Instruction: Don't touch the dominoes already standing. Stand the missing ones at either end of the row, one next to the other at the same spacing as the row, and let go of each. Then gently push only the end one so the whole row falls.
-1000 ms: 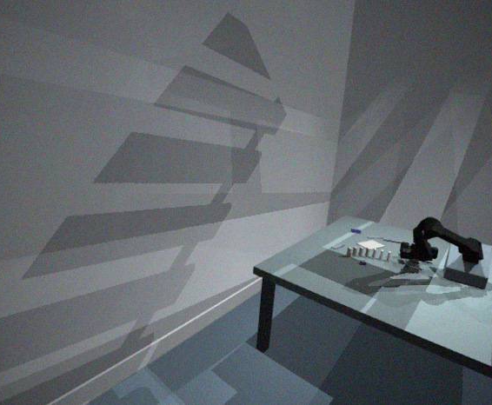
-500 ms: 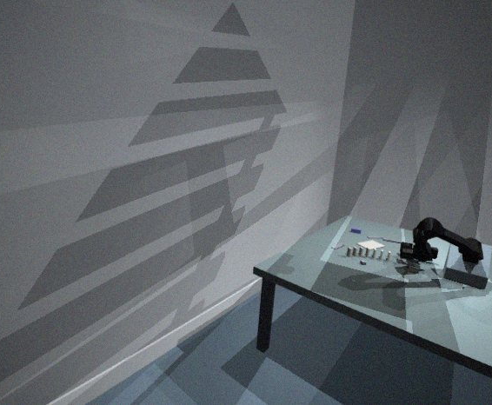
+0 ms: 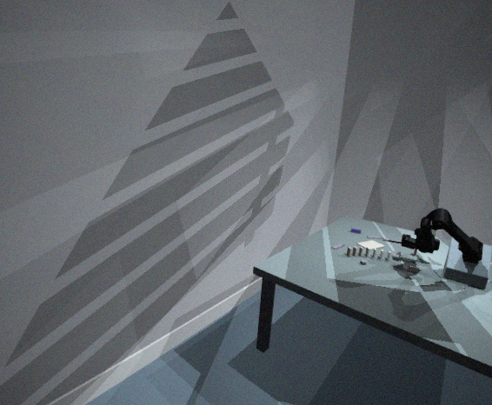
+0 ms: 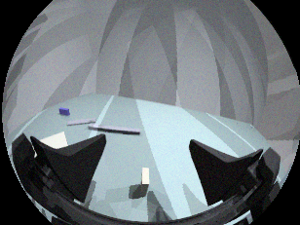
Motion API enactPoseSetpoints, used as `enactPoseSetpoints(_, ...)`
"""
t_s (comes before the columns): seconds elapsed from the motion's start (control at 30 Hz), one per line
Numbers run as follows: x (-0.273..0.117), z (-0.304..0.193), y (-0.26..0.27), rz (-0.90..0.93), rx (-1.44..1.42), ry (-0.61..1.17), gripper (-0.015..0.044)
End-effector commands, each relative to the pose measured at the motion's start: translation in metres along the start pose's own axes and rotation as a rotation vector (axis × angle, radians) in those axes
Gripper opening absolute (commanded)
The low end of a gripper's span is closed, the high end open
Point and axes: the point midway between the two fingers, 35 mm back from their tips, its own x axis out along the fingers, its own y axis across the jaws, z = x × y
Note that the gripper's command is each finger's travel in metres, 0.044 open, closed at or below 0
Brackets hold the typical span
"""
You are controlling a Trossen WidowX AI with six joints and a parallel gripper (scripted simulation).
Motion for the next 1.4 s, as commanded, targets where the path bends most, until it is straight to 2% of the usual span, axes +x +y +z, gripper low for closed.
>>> enactPoseSetpoints(0.0, 0.005, -0.001, 0.001, -0.029, -0.127, 0.066, 0.044)
enactPoseSetpoints(0.17, 0.021, -0.008, 0.008, -0.063, -0.547, 0.325, 0.044)
enactPoseSetpoints(0.33, 0.034, 0.001, 0.015, 0.039, -0.874, 0.595, 0.044)
enactPoseSetpoints(0.5, 0.039, 0.02, 0.02, 0.283, -1.124, 0.824, 0.044)
enactPoseSetpoints(0.67, 0.037, 0.03, 0.011, 0.489, -1.211, 0.963, 0.044)
enactPoseSetpoints(0.77, 0.03, 0.034, 0.003, 0.735, -1.26, 1.066, 0.044)
enactPoseSetpoints(0.93, 0.02, 0.047, 0.0, 1.127, -1.252, 1.085, 0.044)
enactPoseSetpoints(1.37, 0.02, 0.047, 0.0, 1.143, -1.25, 1.082, 0.044)
